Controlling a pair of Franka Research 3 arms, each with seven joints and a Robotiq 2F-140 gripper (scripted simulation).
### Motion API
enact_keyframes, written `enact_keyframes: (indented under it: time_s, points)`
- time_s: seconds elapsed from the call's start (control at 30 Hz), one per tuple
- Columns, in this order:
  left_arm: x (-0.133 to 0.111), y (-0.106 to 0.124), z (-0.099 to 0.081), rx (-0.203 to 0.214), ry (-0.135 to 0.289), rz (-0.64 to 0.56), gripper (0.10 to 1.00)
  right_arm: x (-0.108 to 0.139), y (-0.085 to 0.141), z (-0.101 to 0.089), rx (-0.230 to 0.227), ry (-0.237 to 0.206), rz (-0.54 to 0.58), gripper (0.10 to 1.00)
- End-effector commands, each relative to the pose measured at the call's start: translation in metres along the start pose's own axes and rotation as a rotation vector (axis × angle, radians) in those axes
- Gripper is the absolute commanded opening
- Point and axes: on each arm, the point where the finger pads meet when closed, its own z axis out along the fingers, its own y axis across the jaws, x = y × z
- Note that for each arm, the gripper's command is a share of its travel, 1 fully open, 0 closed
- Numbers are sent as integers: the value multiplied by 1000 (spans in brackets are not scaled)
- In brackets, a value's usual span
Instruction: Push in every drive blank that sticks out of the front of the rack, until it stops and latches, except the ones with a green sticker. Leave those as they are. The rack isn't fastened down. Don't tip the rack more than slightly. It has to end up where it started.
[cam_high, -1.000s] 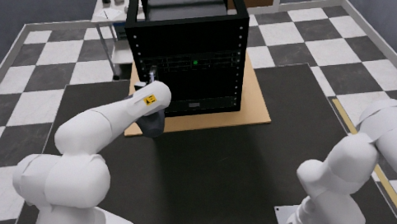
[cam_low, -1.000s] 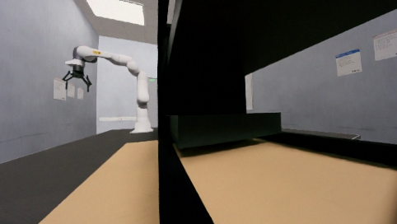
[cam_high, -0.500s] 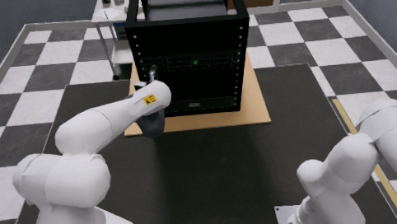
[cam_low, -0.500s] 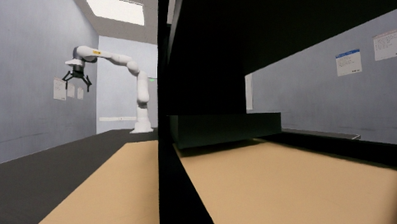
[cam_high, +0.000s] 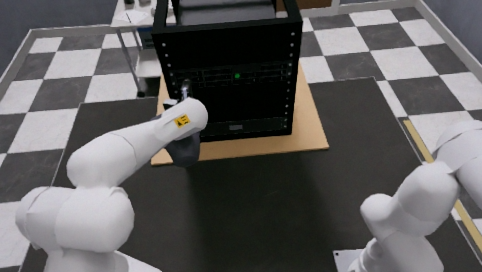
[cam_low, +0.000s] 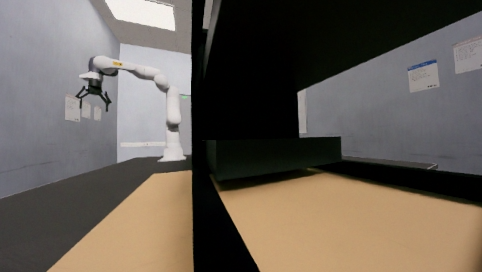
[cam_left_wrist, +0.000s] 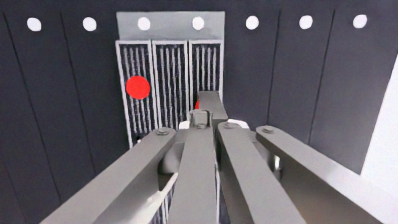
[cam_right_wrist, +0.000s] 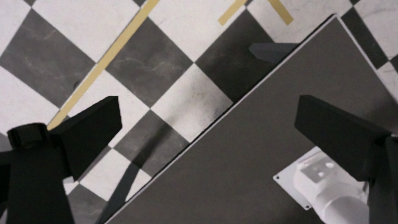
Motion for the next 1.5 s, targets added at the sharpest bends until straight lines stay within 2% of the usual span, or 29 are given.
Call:
enact_keyframes:
  time_s: [0.0, 0.37, 0.6, 0.9, 1.03, 1.47]
  points:
    - [-1, -2, 0, 3, -3, -4, 99, 0, 1, 1, -1, -4, -4, 1000]
    - [-1, -2, 0, 3, -3, -4, 99, 0, 1, 1, -1, -4, -4, 1000]
    - [-1, -1, -11, 3, -3, -4, 99, 0, 1, 1, -1, -4, -4, 1000]
    - [-1, -1, -62, 3, -3, -4, 99, 0, 1, 1, -1, -4, -4, 1000]
    - [-1, -1, -77, 3, -3, -4, 99, 0, 1, 1, -1, -4, -4, 1000]
    - [-1, -1, -82, 3, -3, -4, 99, 0, 1, 1, -1, -4, -4, 1000]
